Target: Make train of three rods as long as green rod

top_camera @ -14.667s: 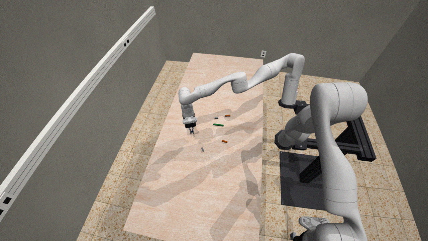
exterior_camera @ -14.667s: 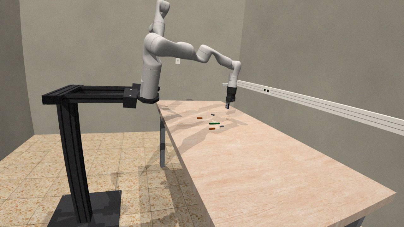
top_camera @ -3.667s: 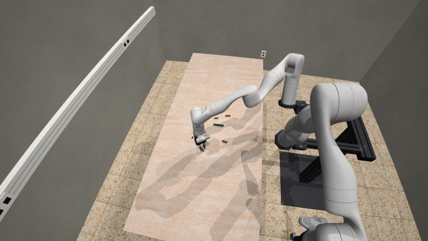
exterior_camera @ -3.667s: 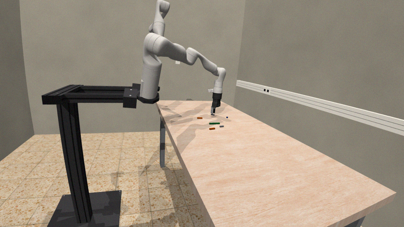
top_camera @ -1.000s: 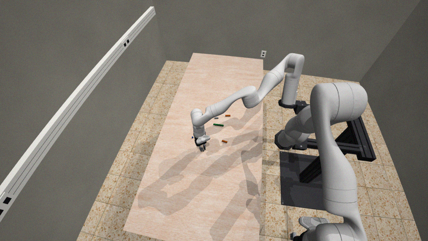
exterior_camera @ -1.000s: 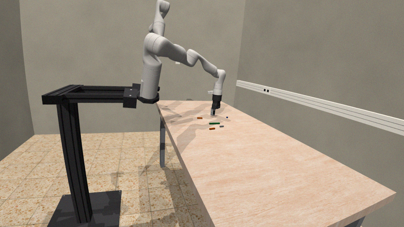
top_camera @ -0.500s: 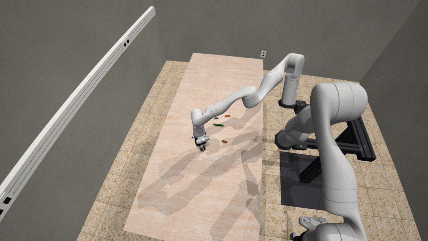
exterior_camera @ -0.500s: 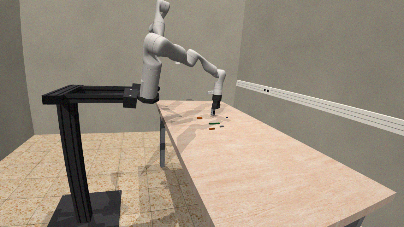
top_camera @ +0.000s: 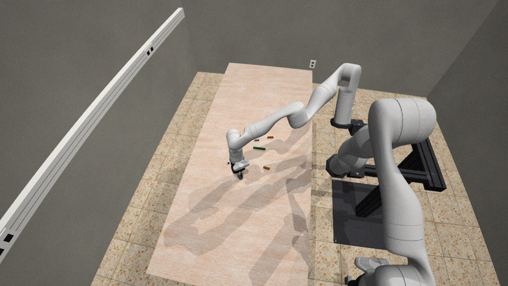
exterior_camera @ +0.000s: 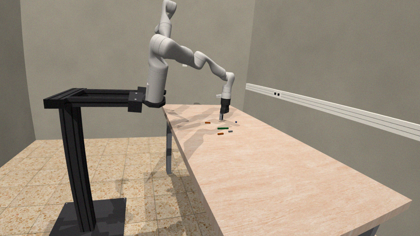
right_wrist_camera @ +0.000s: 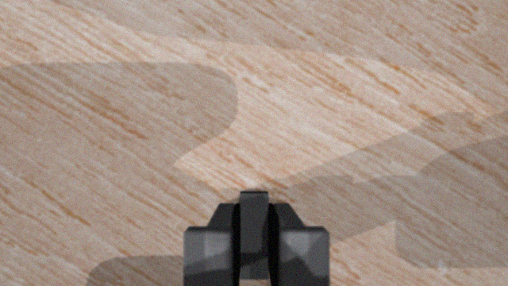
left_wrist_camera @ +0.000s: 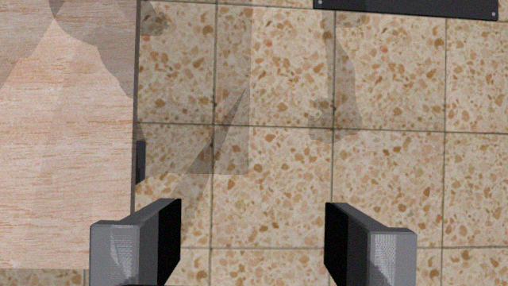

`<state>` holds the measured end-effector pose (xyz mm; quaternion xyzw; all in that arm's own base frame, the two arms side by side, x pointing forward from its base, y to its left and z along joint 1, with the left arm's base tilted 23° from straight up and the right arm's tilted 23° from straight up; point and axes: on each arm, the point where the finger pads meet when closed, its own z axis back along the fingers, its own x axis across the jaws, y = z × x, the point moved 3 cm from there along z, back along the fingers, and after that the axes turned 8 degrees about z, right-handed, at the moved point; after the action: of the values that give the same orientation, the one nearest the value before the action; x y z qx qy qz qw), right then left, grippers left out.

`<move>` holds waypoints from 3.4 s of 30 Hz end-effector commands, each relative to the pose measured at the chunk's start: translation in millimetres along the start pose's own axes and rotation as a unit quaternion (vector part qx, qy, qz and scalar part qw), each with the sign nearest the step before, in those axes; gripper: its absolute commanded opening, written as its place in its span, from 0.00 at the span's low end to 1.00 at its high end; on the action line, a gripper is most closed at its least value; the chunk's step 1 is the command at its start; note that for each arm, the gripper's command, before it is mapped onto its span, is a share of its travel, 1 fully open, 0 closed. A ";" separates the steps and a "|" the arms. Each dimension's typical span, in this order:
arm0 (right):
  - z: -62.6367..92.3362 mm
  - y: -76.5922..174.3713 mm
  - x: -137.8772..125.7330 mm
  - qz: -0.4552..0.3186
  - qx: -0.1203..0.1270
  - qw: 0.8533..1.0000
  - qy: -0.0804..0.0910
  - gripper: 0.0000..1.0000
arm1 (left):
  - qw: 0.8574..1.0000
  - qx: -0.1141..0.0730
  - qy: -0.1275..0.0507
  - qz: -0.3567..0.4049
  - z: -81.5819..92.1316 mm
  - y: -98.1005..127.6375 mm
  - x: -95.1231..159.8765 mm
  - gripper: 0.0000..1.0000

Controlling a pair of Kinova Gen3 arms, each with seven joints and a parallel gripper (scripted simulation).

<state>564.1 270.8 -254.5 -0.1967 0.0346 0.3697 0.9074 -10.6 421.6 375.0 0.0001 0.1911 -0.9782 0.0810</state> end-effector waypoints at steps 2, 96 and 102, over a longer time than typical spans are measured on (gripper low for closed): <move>1.7 0.0 1.1 0.000 0.000 1.000 -0.001 0.24 | 1.000 -0.001 0.000 0.000 0.7 -0.4 0.1 1.00; 78.4 -148.6 0.6 -0.128 0.000 0.992 -0.001 0.24 | 1.000 -0.001 0.000 0.000 0.7 -0.4 0.1 1.00; 50.0 -148.9 1.4 -0.128 0.000 0.992 -0.001 0.24 | 1.000 -0.001 0.000 0.000 0.7 -0.4 0.1 1.00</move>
<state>660.2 197.9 -148.4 -0.1993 0.0090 0.2504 0.9474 -10.6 421.6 375.0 0.0001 0.1911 -0.9782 0.0810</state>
